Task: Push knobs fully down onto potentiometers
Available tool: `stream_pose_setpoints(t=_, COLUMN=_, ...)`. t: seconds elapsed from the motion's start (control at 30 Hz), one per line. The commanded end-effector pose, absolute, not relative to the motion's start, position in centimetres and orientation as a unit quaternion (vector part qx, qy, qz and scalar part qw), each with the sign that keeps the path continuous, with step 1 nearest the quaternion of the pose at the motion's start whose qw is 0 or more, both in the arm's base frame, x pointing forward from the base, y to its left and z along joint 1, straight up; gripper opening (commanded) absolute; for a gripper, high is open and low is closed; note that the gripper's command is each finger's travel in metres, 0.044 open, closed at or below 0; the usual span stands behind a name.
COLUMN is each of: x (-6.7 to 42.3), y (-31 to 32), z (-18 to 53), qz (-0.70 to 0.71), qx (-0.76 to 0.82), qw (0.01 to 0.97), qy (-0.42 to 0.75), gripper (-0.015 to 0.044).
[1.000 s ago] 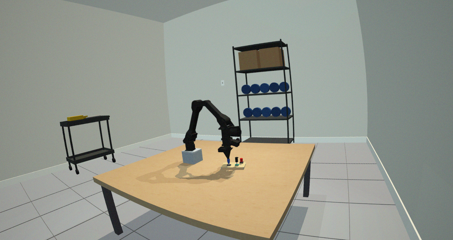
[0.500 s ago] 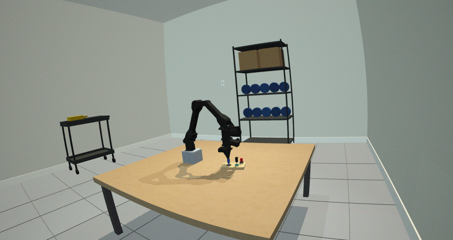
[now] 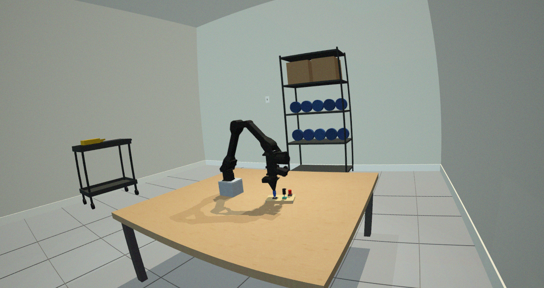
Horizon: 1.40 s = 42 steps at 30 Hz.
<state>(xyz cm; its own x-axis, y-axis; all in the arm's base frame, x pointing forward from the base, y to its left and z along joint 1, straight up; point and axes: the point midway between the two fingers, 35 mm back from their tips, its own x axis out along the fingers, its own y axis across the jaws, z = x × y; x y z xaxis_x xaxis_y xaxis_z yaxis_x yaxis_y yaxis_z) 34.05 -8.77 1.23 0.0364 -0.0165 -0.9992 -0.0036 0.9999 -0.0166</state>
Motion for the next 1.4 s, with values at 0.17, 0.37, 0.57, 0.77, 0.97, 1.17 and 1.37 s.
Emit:
stream_pose_setpoints(t=0.17, x=34.2, y=-8.8, z=0.5, qz=-0.005, qx=-0.004, qw=0.719, qy=0.695, gripper=0.0)
stream_pose_setpoints(t=0.37, x=34.2, y=-8.8, z=0.5, qz=-0.005, qx=-0.004, qw=0.719, qy=0.695, gripper=0.0)
stream_pose_setpoints(t=0.57, x=34.2, y=-8.8, z=0.8, qz=-0.005, qx=-0.004, qw=0.719, qy=0.695, gripper=0.0)
stream_pose_setpoints(t=0.77, x=34.2, y=-8.8, z=1.7, qz=-0.005, qx=-0.004, qw=0.719, qy=0.695, gripper=0.0)
stream_pose_setpoints(t=0.97, x=34.2, y=-8.7, z=2.6, qz=-0.005, qx=-0.004, qw=0.719, qy=0.695, gripper=0.0)
stream_pose_setpoints(t=1.17, x=34.1, y=-8.7, z=3.2, qz=-0.005, qx=-0.004, qw=0.719, qy=0.695, gripper=0.0)
stream_pose_setpoints(t=1.37, x=34.0, y=-8.7, z=2.6, qz=-0.003, qx=-0.006, qw=0.714, qy=0.7, gripper=0.0079)
